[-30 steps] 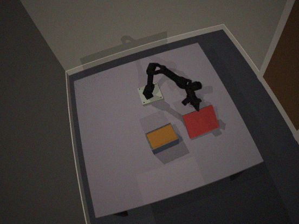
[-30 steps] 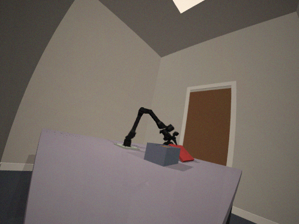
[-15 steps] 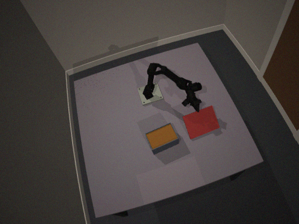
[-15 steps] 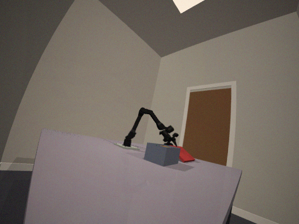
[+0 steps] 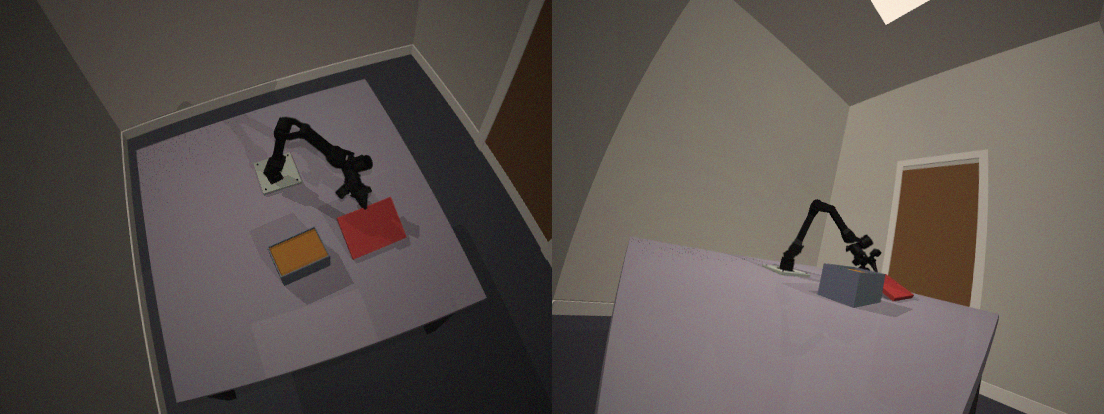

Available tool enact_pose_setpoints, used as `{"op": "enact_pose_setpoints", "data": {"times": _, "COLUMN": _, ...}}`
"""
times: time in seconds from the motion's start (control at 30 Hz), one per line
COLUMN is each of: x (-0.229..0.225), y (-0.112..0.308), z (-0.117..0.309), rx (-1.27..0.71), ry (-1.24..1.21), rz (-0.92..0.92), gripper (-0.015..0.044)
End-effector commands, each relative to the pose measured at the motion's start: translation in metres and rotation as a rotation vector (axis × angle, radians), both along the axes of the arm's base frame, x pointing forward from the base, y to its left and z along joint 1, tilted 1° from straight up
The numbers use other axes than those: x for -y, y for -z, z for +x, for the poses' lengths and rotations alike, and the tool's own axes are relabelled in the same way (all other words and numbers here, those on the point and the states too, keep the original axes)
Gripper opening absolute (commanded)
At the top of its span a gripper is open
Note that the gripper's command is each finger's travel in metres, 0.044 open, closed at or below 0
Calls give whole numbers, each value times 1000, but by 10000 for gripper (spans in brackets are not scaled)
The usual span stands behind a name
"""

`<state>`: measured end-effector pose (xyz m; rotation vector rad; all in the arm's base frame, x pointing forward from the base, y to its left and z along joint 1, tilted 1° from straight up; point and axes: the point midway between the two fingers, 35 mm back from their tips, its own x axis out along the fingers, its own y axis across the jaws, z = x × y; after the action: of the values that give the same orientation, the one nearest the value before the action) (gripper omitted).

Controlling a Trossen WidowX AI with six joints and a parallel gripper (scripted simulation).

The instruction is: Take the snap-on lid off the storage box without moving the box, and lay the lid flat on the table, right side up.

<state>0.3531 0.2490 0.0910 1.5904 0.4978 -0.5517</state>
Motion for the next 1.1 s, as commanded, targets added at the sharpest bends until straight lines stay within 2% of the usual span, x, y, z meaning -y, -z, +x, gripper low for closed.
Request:
{"op": "enact_pose_setpoints", "data": {"times": 0.0, "x": 4, "y": 18, "z": -4, "rx": -33, "ry": -4, "rz": -25, "gripper": 0}}
{"op": "enact_pose_setpoints", "data": {"times": 0.37, "x": 3, "y": 23, "z": -4, "rx": -33, "ry": -4, "rz": -25, "gripper": 0}}
{"op": "enact_pose_setpoints", "data": {"times": 0.4, "x": 0, "y": 10, "z": 0, "rx": -12, "ry": 0, "rz": -10, "gripper": 26}}
{"op": "enact_pose_setpoints", "data": {"times": 0.7, "x": 0, "y": 8, "z": 0, "rx": -33, "ry": -4, "rz": -24, "gripper": 263}}
{"op": "enact_pose_setpoints", "data": {"times": 0.77, "x": 0, "y": 8, "z": 0, "rx": -33, "ry": -4, "rz": -24, "gripper": 275}}
{"op": "enact_pose_setpoints", "data": {"times": 0.97, "x": 1, "y": 12, "z": -12, "rx": -34, "ry": -4, "rz": -25, "gripper": 433}}
{"op": "enact_pose_setpoints", "data": {"times": 1.07, "x": 1, "y": 12, "z": -18, "rx": -34, "ry": -4, "rz": -24, "gripper": 440}}
